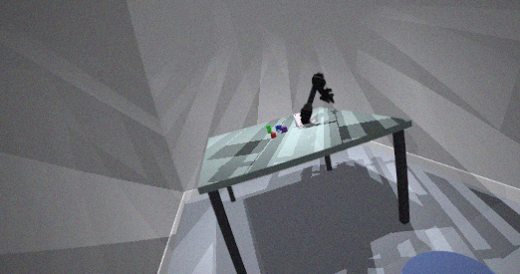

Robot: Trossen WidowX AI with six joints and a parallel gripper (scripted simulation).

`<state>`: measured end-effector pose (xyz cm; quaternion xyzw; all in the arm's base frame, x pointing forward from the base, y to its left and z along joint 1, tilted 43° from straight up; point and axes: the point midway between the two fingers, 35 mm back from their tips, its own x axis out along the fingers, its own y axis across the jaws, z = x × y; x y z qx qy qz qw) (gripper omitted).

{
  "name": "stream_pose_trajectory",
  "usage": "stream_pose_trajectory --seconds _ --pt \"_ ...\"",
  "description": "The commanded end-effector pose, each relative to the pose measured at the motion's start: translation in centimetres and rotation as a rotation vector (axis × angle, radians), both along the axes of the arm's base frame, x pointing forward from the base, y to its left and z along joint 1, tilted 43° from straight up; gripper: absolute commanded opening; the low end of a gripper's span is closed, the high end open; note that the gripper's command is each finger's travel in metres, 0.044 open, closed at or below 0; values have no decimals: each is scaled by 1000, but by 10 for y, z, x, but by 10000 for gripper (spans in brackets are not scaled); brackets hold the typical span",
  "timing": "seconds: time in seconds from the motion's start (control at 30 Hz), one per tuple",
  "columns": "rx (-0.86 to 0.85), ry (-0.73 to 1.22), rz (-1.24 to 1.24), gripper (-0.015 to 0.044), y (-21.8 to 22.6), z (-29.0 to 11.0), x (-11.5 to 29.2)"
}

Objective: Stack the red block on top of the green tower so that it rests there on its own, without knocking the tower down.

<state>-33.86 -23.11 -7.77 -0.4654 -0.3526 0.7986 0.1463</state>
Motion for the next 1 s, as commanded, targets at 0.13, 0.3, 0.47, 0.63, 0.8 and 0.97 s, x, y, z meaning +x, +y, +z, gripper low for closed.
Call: stream_pose_trajectory --seconds 0.13,0.3,0.47,0.63,0.8,0.97 --pt "-51 -45 79 440 -30 6 28" --pt "-90 -139 207 440 -68 13 73" --pt "-84 -253 349 440 -92 20 125" --pt "-67 -367 490 440 -107 28 180" --pt "-47 -470 616 440 -115 35 231" --pt "-35 -581 747 440 -119 44 288"
